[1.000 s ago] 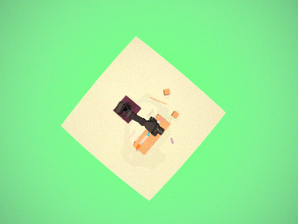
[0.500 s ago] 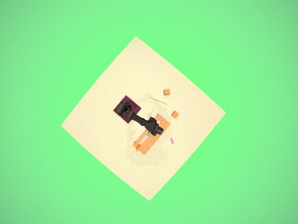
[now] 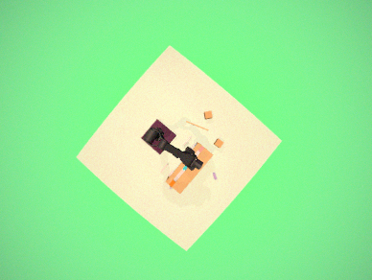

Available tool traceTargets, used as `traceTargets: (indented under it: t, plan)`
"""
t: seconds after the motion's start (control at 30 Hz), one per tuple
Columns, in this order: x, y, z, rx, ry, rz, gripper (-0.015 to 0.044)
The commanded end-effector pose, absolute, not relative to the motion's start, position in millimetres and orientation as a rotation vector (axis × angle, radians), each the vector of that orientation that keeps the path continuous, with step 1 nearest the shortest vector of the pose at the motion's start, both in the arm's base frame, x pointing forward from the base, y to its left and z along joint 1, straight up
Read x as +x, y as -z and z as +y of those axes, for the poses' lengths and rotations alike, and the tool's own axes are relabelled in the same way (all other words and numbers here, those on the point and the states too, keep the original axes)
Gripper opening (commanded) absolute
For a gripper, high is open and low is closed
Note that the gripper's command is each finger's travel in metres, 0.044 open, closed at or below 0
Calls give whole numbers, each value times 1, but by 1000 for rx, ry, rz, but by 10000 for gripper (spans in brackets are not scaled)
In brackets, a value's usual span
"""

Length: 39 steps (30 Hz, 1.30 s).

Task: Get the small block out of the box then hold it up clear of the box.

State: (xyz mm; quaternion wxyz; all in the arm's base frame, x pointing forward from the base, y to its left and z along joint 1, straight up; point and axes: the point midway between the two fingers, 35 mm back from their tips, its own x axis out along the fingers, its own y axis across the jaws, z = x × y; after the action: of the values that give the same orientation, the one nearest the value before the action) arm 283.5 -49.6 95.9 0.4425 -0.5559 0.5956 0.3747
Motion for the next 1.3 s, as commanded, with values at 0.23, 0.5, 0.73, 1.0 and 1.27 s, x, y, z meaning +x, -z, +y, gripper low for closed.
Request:
traceTargets:
  t: [0.23,0.5,0.73,1.0,1.27]
  plan:
    - [281,-96,-76,-1381,-925,1479,400]
    - [280,-96,-62,-1380,-926,1478,400]
    - [280,-96,-64,-1380,-925,1478,400]
    - [279,-96,-72,-1381,-925,1478,400]
    - [279,-96,-80,-1381,-924,1479,400]
